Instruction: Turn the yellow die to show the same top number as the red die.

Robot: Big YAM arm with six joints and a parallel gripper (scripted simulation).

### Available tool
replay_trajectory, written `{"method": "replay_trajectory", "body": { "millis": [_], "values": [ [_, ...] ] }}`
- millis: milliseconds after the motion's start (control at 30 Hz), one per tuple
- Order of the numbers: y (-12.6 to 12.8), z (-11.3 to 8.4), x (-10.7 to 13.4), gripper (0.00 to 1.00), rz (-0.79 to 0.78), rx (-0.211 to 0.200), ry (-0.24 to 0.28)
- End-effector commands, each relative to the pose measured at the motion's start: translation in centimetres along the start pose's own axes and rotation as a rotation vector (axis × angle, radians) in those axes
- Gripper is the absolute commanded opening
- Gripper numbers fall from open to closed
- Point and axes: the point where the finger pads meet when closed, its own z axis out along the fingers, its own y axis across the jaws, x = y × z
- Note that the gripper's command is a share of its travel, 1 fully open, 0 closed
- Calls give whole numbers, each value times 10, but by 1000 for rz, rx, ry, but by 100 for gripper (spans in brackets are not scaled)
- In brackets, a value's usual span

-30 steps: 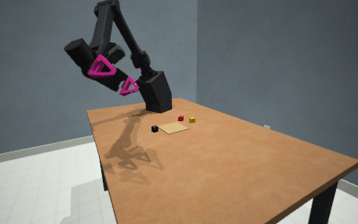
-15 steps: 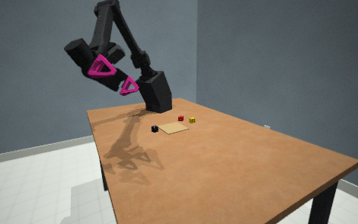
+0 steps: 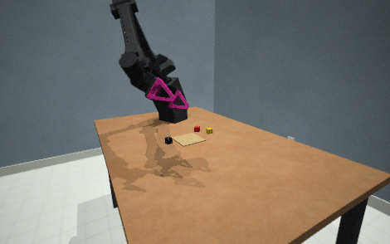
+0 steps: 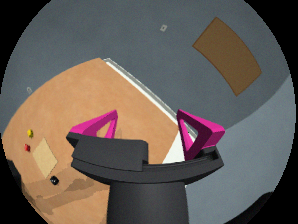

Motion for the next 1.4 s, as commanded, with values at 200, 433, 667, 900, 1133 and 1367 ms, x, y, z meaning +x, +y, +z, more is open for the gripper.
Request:
{"method": "replay_trajectory", "body": {
  "millis": [200,433,667,900,1133,1367],
  "values": [
    [149,58,-37,100,100,-233,149],
    [274,51,-51,100,76,-444,365],
    [375,28,-62,100,2,-571,516],
    [467,-30,-63,100,-167,-709,712],
    [521,-94,-57,100,-383,-792,874],
    [519,-104,-53,100,-443,-780,932]
  ]
}}
